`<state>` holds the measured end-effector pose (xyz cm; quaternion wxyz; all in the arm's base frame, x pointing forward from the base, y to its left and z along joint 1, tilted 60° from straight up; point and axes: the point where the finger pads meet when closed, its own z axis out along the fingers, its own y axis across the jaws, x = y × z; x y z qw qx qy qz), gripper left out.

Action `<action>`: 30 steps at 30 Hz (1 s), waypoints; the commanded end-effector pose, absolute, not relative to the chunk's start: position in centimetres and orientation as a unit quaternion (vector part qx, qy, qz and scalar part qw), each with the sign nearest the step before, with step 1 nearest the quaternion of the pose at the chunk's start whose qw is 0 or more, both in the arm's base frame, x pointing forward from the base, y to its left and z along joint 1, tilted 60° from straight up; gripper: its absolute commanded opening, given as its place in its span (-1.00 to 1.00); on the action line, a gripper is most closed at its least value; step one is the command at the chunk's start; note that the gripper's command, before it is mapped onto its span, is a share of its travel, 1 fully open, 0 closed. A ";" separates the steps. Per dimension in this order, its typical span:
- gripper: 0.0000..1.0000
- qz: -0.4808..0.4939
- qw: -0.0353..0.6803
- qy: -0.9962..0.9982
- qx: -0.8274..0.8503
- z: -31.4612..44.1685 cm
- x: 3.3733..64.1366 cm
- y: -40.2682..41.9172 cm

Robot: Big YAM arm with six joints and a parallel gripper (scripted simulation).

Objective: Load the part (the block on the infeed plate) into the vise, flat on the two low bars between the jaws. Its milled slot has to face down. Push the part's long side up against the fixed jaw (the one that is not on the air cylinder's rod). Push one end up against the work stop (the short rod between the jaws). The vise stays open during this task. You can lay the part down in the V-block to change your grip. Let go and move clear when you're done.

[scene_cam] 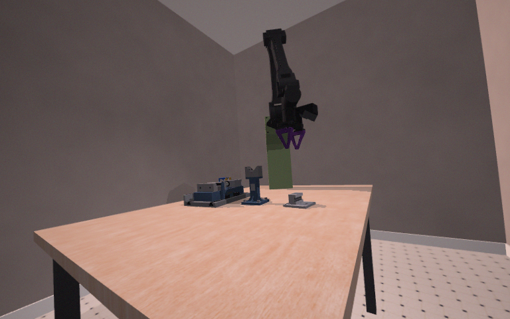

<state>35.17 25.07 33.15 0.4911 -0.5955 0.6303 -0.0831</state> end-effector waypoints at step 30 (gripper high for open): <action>0.62 -0.085 0.504 0.631 -0.583 32.1 39.8 27.5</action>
